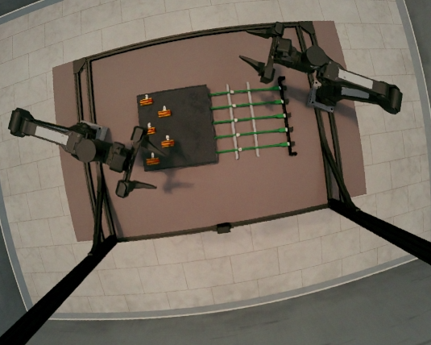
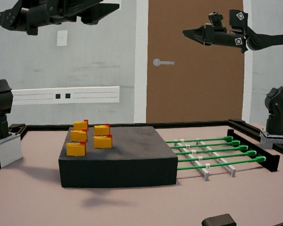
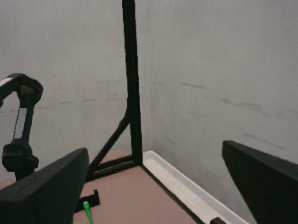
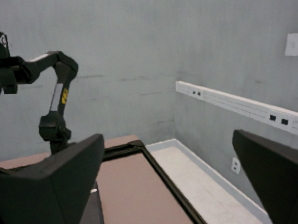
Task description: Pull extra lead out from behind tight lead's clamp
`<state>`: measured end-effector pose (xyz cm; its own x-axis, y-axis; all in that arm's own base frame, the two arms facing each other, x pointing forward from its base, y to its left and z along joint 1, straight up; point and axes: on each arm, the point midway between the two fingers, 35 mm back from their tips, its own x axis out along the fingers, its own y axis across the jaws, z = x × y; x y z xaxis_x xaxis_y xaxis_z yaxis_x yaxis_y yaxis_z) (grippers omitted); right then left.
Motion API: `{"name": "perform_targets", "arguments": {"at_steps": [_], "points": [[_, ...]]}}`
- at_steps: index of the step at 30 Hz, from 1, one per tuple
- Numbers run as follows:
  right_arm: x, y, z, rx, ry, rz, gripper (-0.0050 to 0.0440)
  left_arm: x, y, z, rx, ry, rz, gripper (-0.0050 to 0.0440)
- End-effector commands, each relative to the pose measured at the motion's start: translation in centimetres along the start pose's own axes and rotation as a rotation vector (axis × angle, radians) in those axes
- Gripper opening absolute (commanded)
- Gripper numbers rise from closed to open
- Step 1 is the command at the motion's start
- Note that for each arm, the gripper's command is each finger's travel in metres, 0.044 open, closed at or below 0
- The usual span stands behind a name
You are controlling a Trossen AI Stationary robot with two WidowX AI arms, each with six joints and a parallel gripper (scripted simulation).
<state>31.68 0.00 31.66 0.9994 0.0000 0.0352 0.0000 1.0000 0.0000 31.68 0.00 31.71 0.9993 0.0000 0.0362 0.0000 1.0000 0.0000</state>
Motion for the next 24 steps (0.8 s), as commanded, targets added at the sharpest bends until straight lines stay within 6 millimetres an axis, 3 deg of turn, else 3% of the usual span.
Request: {"name": "perform_targets", "arguments": {"at_steps": [1, 17, 18, 24], "points": [[-0.1, 0.0, 0.6, 0.0, -0.015, 0.0, 0.04, -0.1, 0.0, 0.6, 0.0, -0.014, 0.0, 0.04], [-0.1, 0.0, 0.6, 0.0, -0.015, 0.0, 0.04, -0.1, 0.0, 0.6, 0.0, -0.014, 0.0, 0.04], [-0.3, 0.7, -0.1, -0.012, 0.049, 0.012, 0.0209, -0.1, 0.0, 0.6, 0.0, -0.014, 0.0, 0.044], [-1.7, 5.1, -4.5, -0.084, 0.436, 0.087, 0.0209, -0.1, 0.0, 0.6, 0.0, -0.014, 0.0, 0.044]]}}
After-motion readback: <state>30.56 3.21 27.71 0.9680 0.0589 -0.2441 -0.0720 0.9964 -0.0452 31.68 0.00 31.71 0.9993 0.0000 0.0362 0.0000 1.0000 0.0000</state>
